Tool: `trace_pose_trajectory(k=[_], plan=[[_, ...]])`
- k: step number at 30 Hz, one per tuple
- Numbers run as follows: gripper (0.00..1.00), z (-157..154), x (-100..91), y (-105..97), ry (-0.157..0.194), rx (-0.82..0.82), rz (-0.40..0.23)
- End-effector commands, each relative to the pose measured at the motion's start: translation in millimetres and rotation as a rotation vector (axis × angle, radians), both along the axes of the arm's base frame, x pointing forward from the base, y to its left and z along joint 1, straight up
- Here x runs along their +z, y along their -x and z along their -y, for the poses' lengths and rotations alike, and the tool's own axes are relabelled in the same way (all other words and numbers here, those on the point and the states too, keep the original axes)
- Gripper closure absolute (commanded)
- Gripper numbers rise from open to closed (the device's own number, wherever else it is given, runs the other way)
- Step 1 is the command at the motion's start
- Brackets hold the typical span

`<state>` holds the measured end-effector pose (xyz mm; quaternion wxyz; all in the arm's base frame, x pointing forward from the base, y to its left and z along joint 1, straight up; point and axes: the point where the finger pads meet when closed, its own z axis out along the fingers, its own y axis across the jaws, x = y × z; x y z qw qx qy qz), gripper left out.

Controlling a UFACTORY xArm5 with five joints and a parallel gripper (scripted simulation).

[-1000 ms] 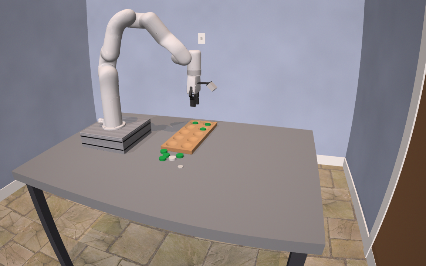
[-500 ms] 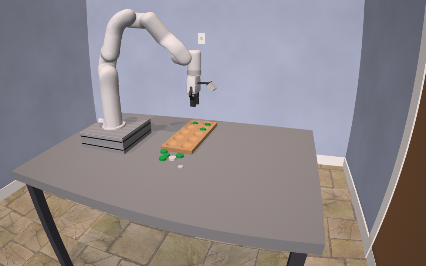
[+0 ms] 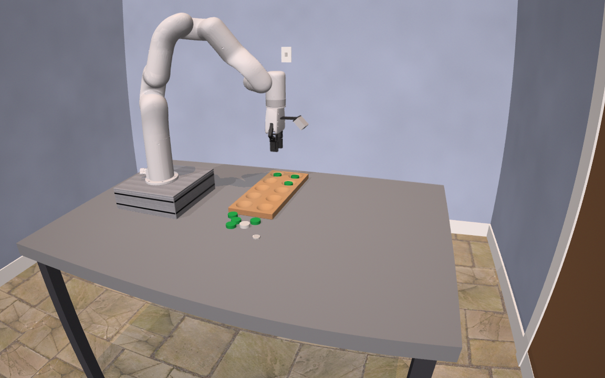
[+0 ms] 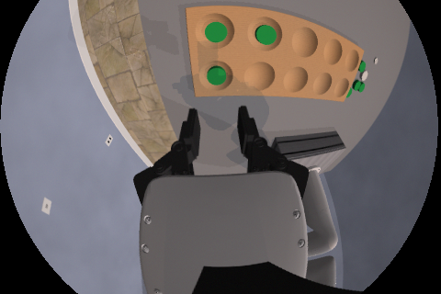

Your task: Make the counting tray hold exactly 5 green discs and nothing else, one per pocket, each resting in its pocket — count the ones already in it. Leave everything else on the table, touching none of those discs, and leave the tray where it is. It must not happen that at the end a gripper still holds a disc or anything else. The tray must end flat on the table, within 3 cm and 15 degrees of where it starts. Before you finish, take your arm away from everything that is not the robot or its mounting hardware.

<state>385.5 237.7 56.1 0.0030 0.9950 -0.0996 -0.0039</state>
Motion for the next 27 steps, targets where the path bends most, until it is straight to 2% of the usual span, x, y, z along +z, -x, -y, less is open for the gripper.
trace_pose_trajectory(k=[1, 3, 5, 10, 12, 13, 27], plan=[[0.53, 0, 1.3, -1, -0.002, -0.002, 0.003], [0.53, 8, 1.1, -5, -0.002, -0.043, 0.003], [0.53, 35, 0.3, -15, -0.001, -0.167, 0.004], [0.53, 64, -0.6, -25, -0.001, -0.304, 0.004], [0.53, 64, -0.6, -25, -0.001, -0.304, 0.004], [0.53, 85, -1.2, -30, -0.001, -0.398, 0.005], [0.53, 178, -4.0, -40, 0.001, -0.824, 0.006]])
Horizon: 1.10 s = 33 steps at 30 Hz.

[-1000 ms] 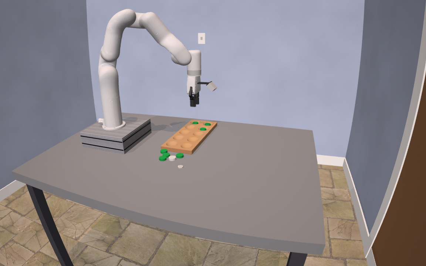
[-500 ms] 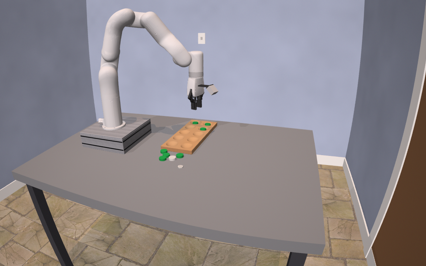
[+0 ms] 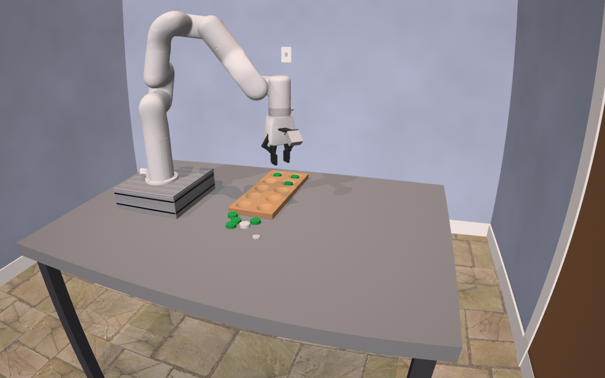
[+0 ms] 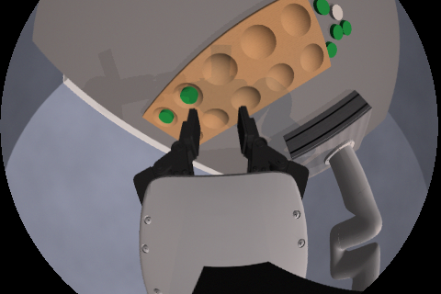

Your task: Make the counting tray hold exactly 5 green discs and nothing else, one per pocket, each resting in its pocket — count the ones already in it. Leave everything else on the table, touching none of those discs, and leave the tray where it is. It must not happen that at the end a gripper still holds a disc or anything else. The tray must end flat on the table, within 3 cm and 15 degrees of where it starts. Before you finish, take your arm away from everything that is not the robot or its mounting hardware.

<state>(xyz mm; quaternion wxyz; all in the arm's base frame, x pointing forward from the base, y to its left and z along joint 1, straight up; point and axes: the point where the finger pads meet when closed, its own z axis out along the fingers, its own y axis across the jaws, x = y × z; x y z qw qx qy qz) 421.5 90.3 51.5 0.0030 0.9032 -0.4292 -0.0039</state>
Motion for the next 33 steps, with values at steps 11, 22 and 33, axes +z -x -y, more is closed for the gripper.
trace_pose_trajectory(k=[11, 22, 33], plan=[[0.53, 101, -1.6, 2, 0.001, -0.465, 0.006], [0.53, 168, -3.9, 20, 0.002, -0.795, 0.007], [0.53, 231, -6.4, 49, 0.004, -1.134, 0.007]])
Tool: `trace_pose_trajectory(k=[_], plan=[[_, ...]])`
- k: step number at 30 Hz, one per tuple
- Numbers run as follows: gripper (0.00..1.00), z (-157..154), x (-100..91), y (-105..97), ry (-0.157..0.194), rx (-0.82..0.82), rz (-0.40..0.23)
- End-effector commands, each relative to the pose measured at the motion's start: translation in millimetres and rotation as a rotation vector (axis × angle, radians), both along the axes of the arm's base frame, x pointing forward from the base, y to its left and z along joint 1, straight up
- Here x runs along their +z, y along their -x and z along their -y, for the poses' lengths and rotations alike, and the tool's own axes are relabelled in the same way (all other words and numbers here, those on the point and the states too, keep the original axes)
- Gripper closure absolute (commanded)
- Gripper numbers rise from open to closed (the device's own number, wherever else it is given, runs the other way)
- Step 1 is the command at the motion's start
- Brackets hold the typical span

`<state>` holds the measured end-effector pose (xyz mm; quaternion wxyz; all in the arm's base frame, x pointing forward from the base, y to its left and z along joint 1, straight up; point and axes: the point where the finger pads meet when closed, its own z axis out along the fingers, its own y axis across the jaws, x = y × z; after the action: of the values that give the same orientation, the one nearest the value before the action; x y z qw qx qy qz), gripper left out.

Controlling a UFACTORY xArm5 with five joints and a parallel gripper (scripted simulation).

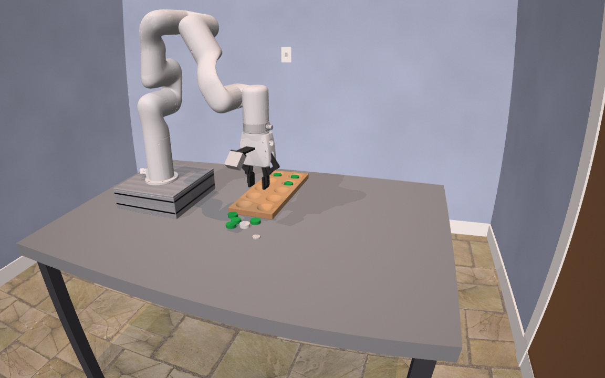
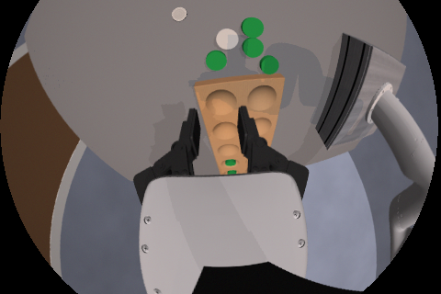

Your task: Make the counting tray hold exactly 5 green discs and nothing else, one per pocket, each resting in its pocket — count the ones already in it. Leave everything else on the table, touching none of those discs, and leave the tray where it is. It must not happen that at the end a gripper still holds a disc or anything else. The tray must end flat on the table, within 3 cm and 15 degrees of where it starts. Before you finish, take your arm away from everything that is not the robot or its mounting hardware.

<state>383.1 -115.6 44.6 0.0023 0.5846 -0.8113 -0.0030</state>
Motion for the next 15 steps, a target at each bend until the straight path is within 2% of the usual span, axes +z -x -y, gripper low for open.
trace_pose_trajectory(k=[1, 7, 9, 11, 15], plan=[[0.53, 27, 0.4, 11, 0.002, -0.138, 0.005], [0.53, 27, -5.6, 11, 0.002, -0.139, 0.005], [0.53, 27, -21.5, 10, 0.002, -0.139, 0.005], [0.53, 27, -45.3, 10, 0.002, -0.139, 0.005], [0.53, 27, -70.2, 10, 0.002, -0.139, 0.005]])
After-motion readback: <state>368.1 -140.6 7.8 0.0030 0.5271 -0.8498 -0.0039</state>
